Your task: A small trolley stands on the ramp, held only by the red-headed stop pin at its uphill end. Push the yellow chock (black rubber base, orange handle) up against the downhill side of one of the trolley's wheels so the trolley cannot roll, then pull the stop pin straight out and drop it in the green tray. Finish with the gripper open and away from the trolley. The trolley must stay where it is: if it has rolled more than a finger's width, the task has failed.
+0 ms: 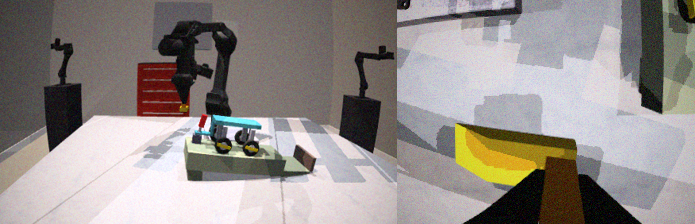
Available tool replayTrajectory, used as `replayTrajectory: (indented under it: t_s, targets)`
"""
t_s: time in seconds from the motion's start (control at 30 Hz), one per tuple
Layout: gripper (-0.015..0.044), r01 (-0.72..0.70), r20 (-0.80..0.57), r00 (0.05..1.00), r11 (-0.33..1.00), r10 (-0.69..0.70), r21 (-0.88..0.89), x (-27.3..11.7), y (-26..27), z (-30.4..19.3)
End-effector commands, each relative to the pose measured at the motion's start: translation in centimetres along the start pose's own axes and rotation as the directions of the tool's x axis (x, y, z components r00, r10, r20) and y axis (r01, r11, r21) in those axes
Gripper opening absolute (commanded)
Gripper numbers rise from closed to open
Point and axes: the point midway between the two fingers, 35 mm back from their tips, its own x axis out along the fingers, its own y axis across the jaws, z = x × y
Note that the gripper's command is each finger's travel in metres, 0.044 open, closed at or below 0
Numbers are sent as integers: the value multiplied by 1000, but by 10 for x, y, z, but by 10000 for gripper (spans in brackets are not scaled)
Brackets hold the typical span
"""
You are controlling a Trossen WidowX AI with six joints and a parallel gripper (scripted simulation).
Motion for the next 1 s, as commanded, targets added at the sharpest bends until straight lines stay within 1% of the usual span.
replayTrajectory:
  t_s: [0.0, 0.3, 0.97]
  targets:
    - [0, 1, 5, 1000, 991, 0, -132, 0, 0, 0]
    - [0, 1, 5, 1000, 988, 0, -153, 0, -1, 3]
    - [0, 3, 11, 1000, 988, -2, -153, 0, -14, 77]
